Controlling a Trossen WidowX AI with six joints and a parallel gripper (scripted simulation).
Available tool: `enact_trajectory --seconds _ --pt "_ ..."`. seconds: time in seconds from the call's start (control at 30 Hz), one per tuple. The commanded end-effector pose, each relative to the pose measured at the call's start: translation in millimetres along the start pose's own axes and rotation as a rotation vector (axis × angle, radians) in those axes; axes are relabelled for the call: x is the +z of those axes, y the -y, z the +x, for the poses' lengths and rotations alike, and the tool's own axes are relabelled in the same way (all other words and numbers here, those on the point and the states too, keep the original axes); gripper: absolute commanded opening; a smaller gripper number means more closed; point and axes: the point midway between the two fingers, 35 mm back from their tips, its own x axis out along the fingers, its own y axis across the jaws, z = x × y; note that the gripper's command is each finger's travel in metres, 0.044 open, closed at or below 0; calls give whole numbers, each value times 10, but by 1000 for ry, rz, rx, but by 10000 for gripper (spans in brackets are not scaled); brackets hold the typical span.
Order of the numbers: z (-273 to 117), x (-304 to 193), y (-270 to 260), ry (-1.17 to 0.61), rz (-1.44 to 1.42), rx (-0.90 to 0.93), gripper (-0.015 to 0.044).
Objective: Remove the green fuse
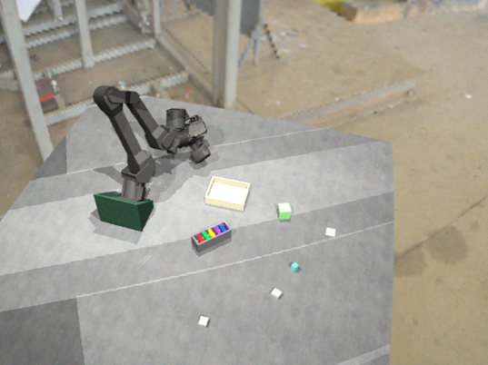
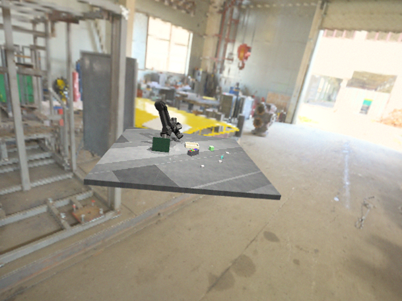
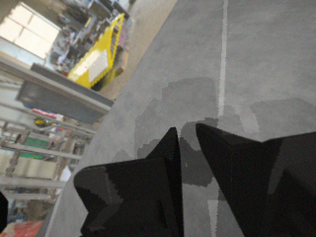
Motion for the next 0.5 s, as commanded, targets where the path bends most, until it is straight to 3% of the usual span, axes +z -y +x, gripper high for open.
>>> enact_trajectory --seconds 0.0,0.23,0.47 --pt "84 244 378 14 -69 -168 74" --pt "-88 762 1251 19 -109 -526 74" --pt "-713 1128 2088 -15 -3 -869 74"
